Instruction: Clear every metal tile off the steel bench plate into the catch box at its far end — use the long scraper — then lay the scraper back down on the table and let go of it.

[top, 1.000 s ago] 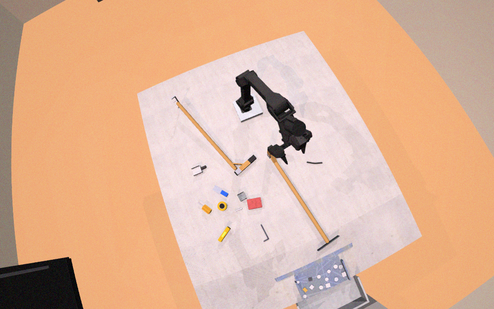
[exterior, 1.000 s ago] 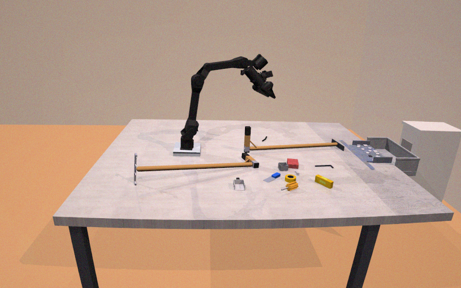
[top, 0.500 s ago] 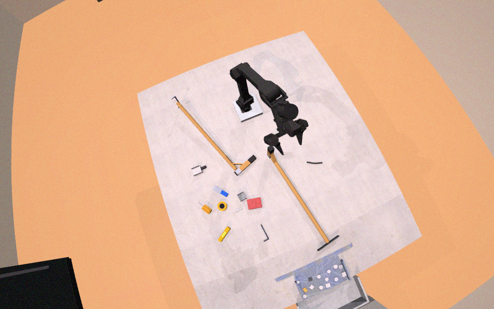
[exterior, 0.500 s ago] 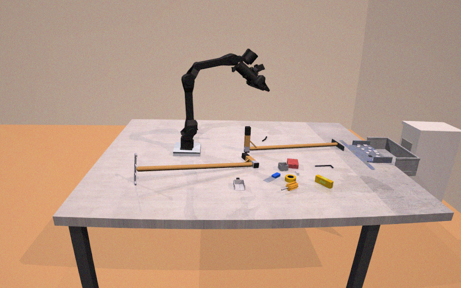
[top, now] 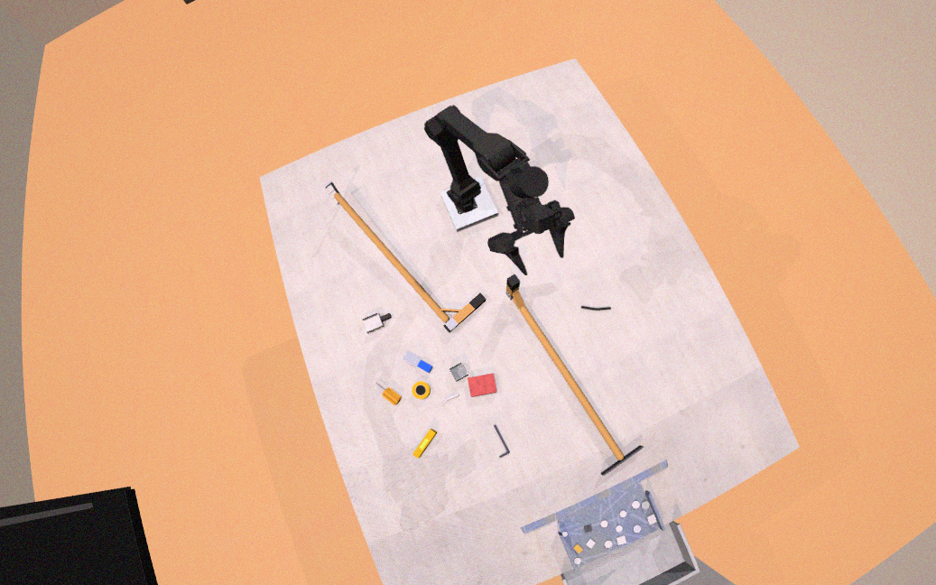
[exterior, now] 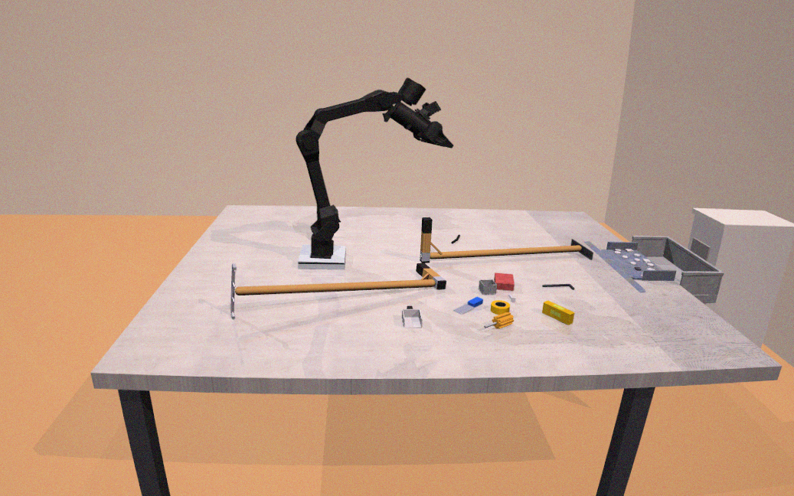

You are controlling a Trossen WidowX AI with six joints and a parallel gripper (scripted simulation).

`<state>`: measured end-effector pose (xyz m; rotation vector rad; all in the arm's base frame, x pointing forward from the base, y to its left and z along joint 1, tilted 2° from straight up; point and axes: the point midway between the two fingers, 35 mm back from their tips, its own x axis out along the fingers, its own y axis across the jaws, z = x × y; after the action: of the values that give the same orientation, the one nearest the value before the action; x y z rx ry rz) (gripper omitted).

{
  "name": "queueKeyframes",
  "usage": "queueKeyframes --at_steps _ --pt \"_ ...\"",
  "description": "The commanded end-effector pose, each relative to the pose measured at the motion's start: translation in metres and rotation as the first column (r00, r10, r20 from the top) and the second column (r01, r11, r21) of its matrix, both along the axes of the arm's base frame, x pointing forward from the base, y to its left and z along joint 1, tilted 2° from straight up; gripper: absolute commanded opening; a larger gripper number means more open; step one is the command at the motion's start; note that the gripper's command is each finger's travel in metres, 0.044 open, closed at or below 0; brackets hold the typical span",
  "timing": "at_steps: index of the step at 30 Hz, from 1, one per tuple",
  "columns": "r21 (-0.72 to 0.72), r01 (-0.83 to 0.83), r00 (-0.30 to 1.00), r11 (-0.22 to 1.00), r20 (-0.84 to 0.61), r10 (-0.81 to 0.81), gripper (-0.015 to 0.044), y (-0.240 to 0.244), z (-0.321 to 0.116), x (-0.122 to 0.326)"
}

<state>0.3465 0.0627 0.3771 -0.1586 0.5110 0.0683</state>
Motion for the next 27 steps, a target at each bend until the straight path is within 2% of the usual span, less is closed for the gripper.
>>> queueKeyframes --at_steps 1,27 --pt "0.011 0.01 0.999 1.0 0.037 -0.01 0.044 -0.003 0.007 -0.012" --pt "0.086 0.041 0.969 0.995 0.241 -0.061 0.044 -0.023 0.029 -0.08"
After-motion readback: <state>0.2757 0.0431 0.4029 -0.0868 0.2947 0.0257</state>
